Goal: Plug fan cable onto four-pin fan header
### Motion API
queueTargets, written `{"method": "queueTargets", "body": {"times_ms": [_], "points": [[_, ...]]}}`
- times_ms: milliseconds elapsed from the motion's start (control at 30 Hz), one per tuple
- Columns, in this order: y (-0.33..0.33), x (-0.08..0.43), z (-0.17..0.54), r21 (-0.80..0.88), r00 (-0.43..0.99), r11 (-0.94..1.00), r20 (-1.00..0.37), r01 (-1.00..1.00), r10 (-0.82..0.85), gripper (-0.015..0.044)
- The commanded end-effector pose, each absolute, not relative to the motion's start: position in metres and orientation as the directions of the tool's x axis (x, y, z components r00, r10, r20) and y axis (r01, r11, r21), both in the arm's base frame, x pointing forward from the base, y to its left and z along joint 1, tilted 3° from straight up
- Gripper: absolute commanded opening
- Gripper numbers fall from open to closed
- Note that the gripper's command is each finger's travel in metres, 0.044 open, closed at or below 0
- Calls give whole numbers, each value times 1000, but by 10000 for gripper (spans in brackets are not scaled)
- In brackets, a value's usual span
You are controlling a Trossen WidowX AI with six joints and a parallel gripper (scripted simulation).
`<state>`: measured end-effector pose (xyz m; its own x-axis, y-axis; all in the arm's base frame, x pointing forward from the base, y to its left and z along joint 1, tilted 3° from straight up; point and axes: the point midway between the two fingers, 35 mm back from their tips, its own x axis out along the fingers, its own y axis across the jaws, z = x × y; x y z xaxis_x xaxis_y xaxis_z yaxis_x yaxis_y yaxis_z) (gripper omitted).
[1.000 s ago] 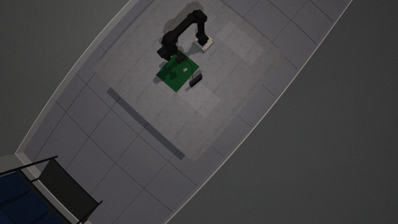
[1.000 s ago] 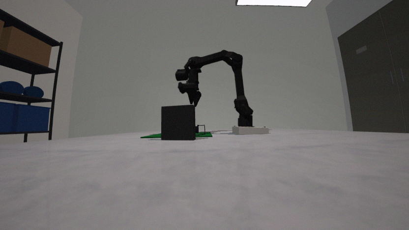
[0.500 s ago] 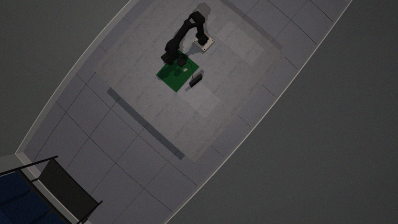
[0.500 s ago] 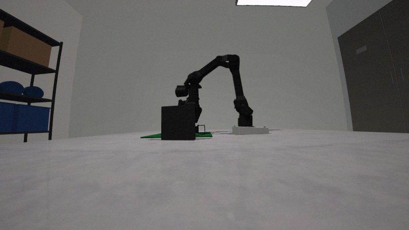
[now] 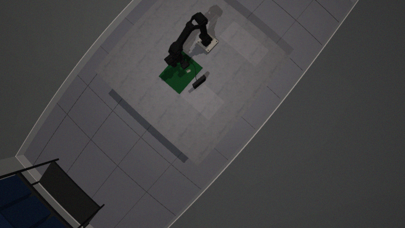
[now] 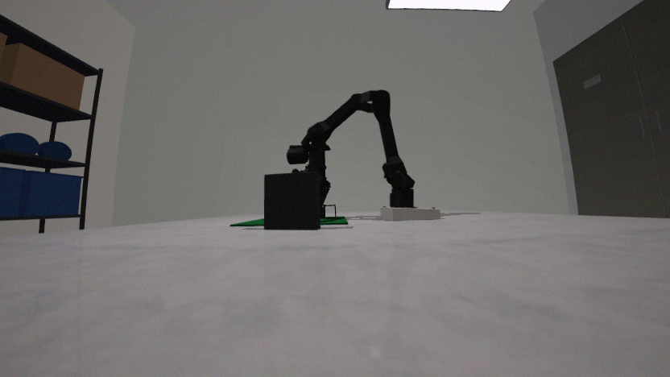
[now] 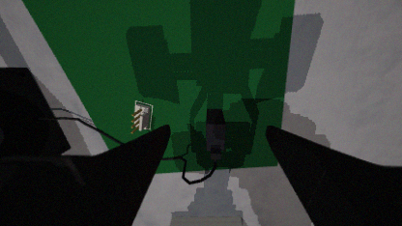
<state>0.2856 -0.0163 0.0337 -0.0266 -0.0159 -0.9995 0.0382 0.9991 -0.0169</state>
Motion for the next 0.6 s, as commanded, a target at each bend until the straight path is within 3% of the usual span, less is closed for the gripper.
{"method": "queueTargets", "body": {"times_ms": [0, 500, 567], "points": [[-16, 285, 27, -12, -30, 999, -999, 33, -11, 440], [-16, 282, 6, -12, -30, 999, -999, 33, -11, 440], [-16, 283, 8, -17, -29, 999, -999, 38, -16, 387]]}}
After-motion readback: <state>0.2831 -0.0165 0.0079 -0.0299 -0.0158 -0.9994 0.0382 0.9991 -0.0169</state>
